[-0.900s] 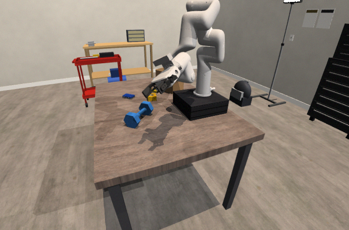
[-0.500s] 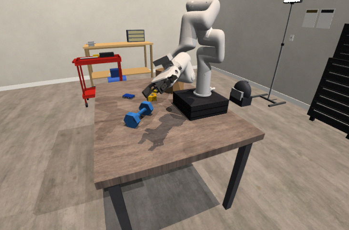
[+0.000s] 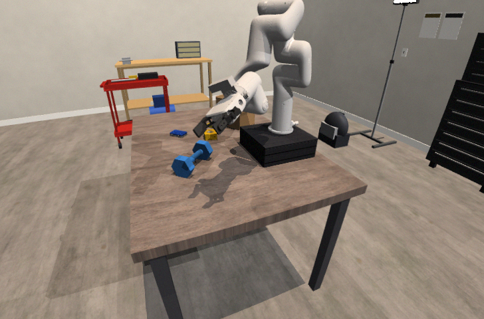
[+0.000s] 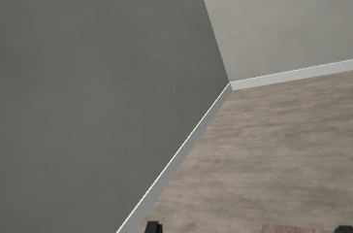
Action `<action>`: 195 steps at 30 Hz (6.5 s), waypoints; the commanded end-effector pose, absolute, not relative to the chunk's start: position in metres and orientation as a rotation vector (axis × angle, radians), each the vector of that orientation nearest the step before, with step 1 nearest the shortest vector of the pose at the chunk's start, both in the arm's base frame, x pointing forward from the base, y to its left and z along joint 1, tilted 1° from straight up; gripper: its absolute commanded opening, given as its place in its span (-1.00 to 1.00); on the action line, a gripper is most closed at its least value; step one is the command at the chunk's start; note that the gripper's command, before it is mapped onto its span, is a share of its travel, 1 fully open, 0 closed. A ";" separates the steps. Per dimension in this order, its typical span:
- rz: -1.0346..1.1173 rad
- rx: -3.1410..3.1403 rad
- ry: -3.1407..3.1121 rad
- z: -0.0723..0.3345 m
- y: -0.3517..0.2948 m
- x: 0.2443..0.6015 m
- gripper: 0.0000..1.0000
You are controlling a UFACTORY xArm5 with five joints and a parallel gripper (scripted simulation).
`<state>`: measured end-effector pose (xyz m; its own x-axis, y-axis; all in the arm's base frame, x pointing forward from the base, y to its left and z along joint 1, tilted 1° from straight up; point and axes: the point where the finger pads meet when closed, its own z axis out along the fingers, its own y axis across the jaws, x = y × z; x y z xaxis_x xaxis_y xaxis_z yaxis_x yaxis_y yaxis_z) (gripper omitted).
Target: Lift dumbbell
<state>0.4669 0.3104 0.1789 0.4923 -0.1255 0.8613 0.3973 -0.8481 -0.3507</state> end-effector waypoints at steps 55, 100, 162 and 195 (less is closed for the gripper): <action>-0.014 -2.909 -1.194 0.047 0.019 0.454 1.00; -0.012 -2.909 -1.194 -0.051 0.019 0.455 -1.00; -0.014 -2.909 -1.194 0.063 0.020 0.454 -1.00; -0.014 -2.909 -1.194 0.077 0.020 0.454 -1.00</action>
